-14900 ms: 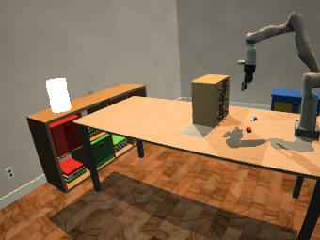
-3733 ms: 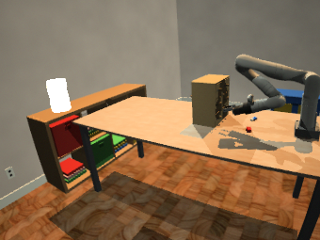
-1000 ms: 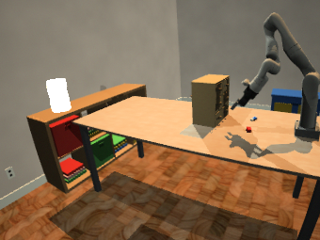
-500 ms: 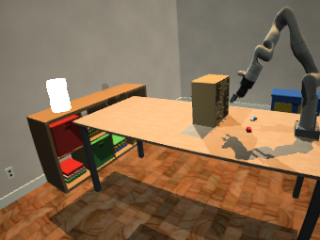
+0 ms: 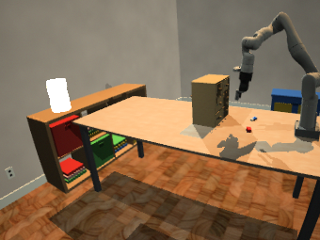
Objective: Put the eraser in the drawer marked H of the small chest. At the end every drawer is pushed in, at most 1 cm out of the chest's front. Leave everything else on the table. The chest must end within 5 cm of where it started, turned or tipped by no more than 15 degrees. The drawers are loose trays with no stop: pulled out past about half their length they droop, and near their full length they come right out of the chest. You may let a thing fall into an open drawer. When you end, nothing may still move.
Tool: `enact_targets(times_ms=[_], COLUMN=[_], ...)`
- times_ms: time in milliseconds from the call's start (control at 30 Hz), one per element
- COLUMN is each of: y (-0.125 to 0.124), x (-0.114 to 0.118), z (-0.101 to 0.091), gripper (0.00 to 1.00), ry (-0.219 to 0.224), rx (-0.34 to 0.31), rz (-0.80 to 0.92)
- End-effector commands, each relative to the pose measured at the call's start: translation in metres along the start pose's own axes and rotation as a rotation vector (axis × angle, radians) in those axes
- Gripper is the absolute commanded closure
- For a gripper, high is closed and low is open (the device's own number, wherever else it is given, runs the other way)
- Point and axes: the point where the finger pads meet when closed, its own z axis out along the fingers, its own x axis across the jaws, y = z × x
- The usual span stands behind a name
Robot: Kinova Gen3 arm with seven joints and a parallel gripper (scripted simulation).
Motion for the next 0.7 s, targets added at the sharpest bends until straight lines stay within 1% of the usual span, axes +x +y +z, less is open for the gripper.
enact_targets(times_ms=[0, 67, 133, 367, 667], y=[-0.0049, -0.0038, -0.0038, -0.0010, -0.0002], x=[-0.0029, -0.0028, -0.0028, -0.0031, -0.0033], z=[-0.0014, -0.0035, -0.0035, -0.0084, -0.0097], gripper=[0.00, 0.00, 0.00, 0.00, 0.00], ry=[-0.014, -0.014, -0.014, -0.017, -0.018], rx=[-0.035, -0.060, -0.060, -0.113, -0.126], rz=[0.013, 0.013, 0.013, 0.011, 0.010])
